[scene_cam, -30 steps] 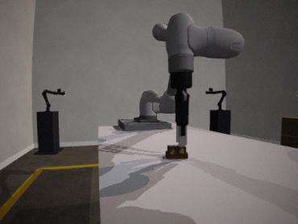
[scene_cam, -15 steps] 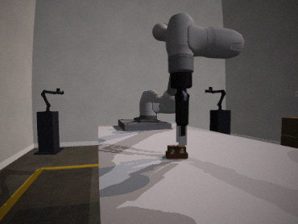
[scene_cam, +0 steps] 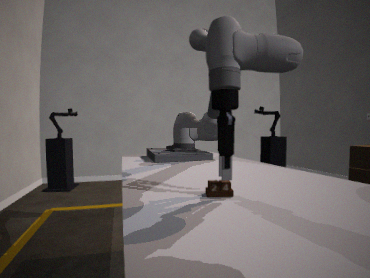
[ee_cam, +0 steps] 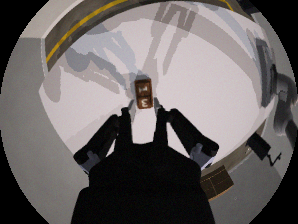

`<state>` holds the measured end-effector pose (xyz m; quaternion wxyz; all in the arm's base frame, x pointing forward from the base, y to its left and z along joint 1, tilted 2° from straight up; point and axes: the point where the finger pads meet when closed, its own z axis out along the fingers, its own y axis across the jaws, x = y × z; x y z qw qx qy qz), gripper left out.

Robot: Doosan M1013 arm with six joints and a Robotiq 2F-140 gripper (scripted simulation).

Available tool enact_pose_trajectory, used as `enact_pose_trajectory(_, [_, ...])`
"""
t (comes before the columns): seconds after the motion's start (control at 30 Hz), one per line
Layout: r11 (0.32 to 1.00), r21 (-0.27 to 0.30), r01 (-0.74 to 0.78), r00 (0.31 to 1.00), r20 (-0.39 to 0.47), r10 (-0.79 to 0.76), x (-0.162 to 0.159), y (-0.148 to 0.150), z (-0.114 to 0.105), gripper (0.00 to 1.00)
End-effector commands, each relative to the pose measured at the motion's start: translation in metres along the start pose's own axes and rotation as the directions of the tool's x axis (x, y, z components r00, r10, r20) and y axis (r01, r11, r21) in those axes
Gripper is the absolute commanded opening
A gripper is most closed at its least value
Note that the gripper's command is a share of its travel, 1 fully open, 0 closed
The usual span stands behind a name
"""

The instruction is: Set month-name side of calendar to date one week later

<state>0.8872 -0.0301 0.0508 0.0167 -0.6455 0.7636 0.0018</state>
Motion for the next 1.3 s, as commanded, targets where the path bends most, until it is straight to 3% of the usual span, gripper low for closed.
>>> enact_pose_trajectory(0.0, [1.000,0.000,0.000,1.000,0.000,0.000,0.000,0.000,0.000,0.35])
enact_pose_trajectory(0.4, [1.000,0.000,0.000,1.000,0.000,0.000,0.000,0.000,0.001,0.35])
enact_pose_trajectory(1.27, [1.000,0.000,0.000,1.000,0.000,0.000,0.000,0.000,0.028,0.35])
